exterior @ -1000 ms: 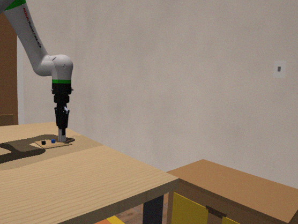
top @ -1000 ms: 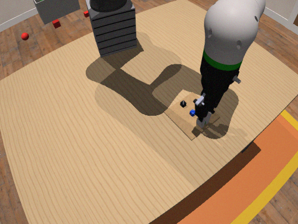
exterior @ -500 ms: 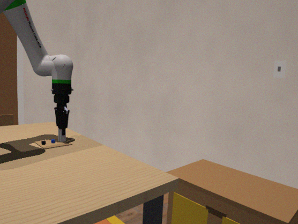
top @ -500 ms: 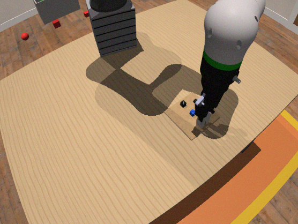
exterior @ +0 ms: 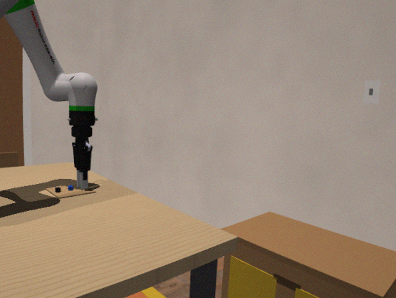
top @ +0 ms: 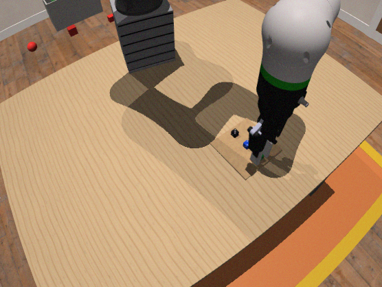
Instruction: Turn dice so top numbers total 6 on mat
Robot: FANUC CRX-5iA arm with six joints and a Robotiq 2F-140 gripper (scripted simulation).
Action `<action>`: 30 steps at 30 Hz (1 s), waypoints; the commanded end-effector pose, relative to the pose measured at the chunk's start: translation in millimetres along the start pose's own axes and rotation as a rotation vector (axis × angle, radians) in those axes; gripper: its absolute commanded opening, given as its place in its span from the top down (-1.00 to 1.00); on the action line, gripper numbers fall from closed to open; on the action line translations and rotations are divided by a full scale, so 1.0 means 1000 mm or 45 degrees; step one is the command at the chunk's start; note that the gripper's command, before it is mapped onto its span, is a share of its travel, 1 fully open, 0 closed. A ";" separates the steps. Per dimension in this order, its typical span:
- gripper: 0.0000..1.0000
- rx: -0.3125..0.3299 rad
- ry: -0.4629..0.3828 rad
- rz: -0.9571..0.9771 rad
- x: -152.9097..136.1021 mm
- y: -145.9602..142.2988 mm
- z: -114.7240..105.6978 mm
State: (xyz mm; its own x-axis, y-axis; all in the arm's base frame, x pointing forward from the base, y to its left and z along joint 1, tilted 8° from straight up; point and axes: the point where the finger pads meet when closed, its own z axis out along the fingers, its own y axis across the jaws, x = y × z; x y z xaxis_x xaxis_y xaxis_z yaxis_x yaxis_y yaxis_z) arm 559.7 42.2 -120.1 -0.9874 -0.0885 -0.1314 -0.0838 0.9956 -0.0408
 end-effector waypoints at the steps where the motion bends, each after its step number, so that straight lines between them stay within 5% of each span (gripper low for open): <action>1: 0.63 0.000 0.000 0.000 0.000 0.000 0.000; 14: 0.63 0.000 0.000 0.000 0.000 0.000 -0.005; 30: 0.63 0.000 0.000 0.000 0.000 0.000 -0.070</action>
State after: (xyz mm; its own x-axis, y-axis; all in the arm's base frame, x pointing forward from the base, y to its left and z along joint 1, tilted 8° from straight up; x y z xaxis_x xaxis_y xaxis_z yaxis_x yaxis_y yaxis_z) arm 552.7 43.8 -66.9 -0.9873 -0.0885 -0.1318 -0.0838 0.9956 -0.0408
